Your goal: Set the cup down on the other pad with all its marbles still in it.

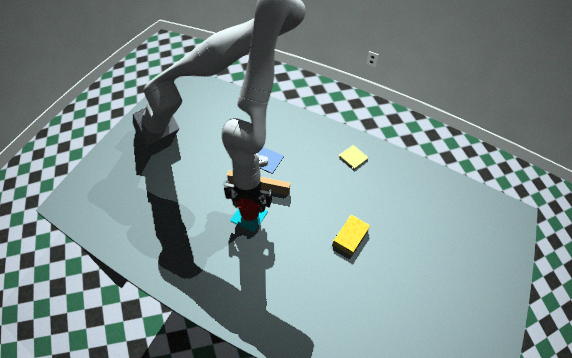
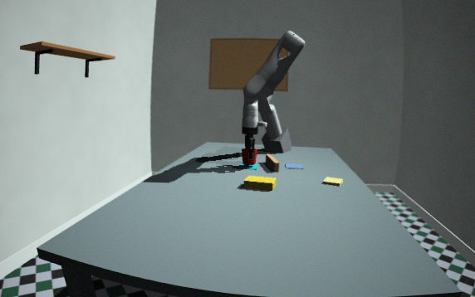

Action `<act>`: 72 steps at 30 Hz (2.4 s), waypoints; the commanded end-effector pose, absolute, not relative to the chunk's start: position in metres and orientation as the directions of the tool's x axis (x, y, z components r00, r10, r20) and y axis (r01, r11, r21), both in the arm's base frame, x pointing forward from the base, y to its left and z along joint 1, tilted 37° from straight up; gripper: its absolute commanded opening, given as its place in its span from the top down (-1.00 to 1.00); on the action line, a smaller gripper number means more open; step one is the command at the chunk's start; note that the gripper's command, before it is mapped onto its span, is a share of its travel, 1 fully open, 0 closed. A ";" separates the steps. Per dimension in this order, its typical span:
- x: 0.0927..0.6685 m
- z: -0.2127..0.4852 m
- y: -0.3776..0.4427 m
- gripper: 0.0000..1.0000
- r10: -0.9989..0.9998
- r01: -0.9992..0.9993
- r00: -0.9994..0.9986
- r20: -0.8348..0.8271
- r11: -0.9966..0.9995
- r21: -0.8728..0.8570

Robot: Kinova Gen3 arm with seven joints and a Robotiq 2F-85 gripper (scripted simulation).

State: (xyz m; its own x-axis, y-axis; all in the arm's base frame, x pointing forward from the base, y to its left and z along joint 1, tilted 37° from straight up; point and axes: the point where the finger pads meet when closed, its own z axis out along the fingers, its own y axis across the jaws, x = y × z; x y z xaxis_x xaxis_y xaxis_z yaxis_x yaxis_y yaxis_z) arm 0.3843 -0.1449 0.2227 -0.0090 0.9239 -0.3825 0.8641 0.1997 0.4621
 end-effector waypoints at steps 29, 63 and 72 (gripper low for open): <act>0.385 0.219 -0.150 -0.65 0.925 0.865 0.000 -0.381 0.191 0.463; 0.388 0.215 -0.152 -1.00 0.925 0.865 0.000 -0.381 0.191 0.463; 0.388 0.215 -0.152 -1.00 0.925 0.865 0.000 -0.381 0.191 0.463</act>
State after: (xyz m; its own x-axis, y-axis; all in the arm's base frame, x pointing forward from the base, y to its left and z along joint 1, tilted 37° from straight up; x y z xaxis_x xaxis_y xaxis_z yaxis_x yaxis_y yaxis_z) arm 0.3879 -0.1523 0.2147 -0.0003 0.9245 -0.3811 0.8658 0.1909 0.4625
